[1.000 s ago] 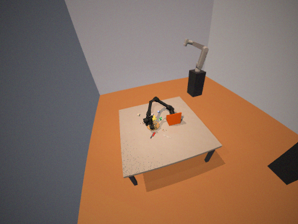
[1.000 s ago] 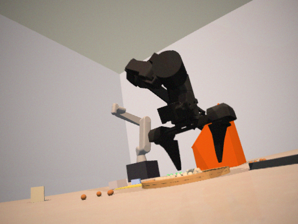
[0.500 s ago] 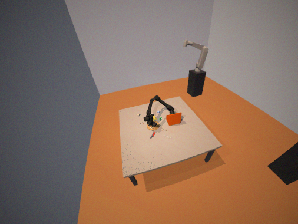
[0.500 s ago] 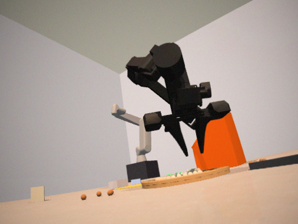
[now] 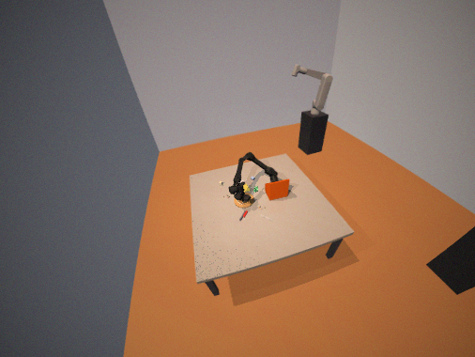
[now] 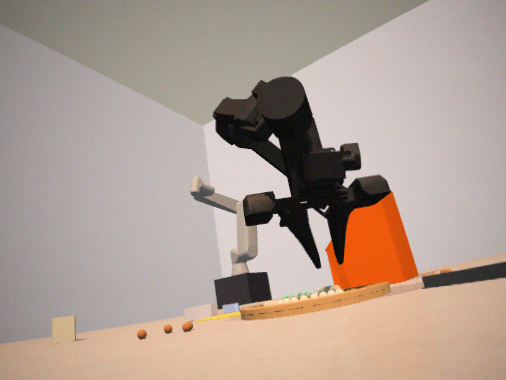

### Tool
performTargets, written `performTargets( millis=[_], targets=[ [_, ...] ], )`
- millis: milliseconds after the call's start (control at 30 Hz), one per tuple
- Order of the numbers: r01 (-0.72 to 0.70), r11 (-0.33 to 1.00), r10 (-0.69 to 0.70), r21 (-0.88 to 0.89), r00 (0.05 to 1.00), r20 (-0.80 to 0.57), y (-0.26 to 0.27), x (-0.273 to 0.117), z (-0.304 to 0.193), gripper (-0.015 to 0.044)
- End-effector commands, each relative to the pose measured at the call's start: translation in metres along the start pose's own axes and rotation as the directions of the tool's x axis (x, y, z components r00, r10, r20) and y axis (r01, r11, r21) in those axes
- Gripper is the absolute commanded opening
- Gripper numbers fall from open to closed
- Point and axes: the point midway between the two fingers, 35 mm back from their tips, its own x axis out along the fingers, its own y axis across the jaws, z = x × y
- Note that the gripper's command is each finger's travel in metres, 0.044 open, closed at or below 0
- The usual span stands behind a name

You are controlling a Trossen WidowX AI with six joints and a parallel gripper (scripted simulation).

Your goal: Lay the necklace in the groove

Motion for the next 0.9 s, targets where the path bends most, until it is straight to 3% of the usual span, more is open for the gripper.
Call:
performTargets(
  millis=[0, 833, 867],
  targets=[
    [0.002, 1.000, -0.002, -0.001, 1.000, 0.003, 0.000, 0.000, 0.001, 0.0120],
    [0.000, 1.000, 0.000, -0.011, 1.000, -0.003, 0.002, 0.032, -0.001, 0.0120],
    [-0.003, 1.000, 0.003, -0.004, 1.000, 0.001, 0.001, 0.029, 0.000, 0.0094]
  ],
)
